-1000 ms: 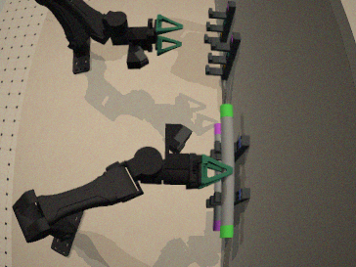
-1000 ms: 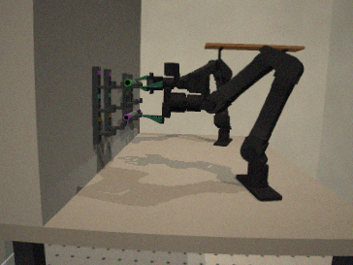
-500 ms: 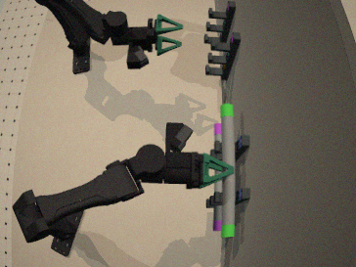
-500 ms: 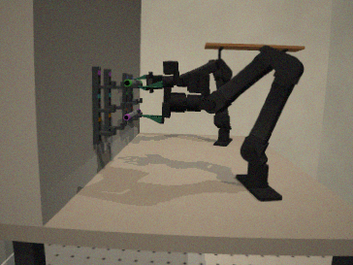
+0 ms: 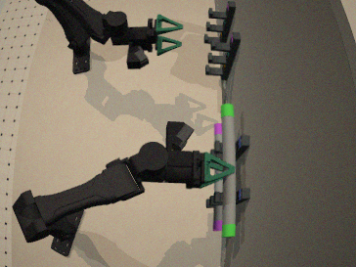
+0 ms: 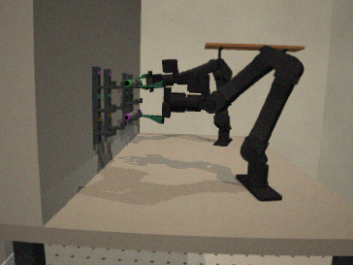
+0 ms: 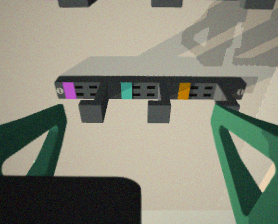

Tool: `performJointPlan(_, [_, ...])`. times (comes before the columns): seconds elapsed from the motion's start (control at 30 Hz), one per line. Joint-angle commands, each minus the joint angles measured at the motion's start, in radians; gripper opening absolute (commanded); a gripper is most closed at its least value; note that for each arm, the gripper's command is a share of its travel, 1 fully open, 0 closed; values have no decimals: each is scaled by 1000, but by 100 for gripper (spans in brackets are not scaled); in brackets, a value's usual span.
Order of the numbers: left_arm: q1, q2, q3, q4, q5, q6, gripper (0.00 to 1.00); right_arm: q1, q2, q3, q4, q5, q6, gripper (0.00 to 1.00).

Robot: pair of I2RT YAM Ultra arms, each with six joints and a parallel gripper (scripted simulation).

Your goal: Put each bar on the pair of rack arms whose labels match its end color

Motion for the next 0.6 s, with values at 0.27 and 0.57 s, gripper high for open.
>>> performJointPlan(0.27, [-9, 6, -10, 11, -6, -1, 100, -13, -35, 69, 2, -5, 0, 0])
performJointPlan(0.57, [-9, 6, -10, 11, -6, -1, 100, -15, -40, 88, -21, -8, 0, 0])
